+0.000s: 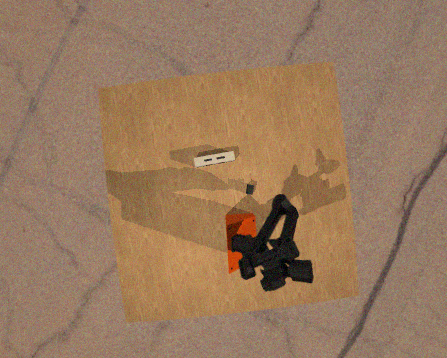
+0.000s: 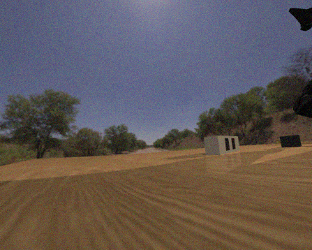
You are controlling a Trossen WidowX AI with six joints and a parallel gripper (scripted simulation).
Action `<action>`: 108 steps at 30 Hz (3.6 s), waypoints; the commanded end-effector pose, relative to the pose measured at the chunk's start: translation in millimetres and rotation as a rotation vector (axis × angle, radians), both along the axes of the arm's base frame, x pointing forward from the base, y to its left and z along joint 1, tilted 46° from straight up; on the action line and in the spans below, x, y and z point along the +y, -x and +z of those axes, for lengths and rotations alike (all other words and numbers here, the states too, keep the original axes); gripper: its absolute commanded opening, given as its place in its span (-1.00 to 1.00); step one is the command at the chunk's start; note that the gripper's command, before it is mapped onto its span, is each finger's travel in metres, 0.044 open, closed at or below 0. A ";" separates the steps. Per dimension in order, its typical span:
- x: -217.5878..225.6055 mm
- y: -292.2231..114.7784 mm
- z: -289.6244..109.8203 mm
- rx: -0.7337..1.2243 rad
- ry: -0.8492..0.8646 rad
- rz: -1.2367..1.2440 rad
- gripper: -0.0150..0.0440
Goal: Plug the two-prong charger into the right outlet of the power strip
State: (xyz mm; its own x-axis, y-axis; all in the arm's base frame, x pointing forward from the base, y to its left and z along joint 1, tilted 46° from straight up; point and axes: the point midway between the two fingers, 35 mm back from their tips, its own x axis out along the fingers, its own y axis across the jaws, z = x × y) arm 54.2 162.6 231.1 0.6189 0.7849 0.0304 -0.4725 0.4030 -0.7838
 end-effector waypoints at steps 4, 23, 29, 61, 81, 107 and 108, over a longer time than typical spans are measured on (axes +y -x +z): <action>0.8 -2.6 0.1 -0.004 0.007 -0.022 1.00; 6.4 -25.5 -3.1 -0.019 0.071 -0.193 1.00; 7.9 -33.7 -5.4 -0.016 0.094 -0.246 1.00; 6.8 -85.6 -22.6 0.053 0.206 -0.518 1.00; -7.7 -124.9 -46.2 0.131 0.320 -0.714 1.00; -47.3 -173.1 -78.0 0.305 0.395 -0.987 1.00; -49.5 -174.7 -79.5 0.313 0.397 -0.998 1.00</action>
